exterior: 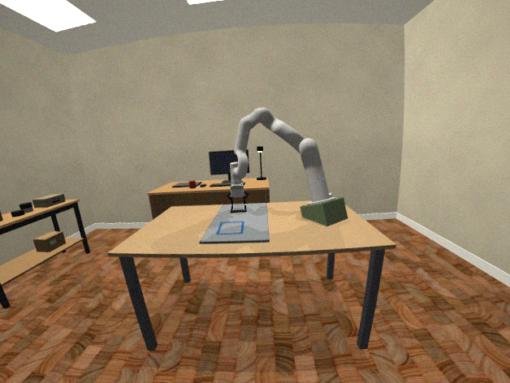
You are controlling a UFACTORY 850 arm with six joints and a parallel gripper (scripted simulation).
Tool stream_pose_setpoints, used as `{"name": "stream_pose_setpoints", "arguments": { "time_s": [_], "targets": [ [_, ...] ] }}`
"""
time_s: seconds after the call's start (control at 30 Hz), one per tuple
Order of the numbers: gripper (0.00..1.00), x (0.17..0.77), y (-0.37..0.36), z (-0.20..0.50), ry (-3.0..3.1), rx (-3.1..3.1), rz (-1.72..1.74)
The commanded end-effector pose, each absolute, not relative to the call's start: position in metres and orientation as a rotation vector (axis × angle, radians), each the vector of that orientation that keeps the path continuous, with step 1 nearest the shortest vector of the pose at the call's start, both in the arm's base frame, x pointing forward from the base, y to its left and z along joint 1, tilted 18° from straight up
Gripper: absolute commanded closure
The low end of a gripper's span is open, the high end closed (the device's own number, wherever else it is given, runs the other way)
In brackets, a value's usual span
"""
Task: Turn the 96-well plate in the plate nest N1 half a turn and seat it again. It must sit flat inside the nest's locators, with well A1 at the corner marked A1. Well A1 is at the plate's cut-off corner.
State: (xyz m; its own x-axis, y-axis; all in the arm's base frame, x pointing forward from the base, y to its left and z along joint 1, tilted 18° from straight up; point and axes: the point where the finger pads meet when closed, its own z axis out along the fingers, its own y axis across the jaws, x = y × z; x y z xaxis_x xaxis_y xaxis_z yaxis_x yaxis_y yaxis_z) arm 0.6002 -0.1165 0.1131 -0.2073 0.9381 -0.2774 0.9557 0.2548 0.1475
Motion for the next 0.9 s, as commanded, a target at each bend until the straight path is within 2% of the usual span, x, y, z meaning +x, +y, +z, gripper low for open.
{"name": "stream_pose_setpoints", "arguments": {
  "time_s": [0.0, 0.87],
  "targets": [
    [0.0, 0.599, -0.114, 0.124, 2.223, 1.745, -0.079],
    [0.0, 0.586, -0.1, 0.179, 2.223, 1.745, -0.079]
  ]
}}
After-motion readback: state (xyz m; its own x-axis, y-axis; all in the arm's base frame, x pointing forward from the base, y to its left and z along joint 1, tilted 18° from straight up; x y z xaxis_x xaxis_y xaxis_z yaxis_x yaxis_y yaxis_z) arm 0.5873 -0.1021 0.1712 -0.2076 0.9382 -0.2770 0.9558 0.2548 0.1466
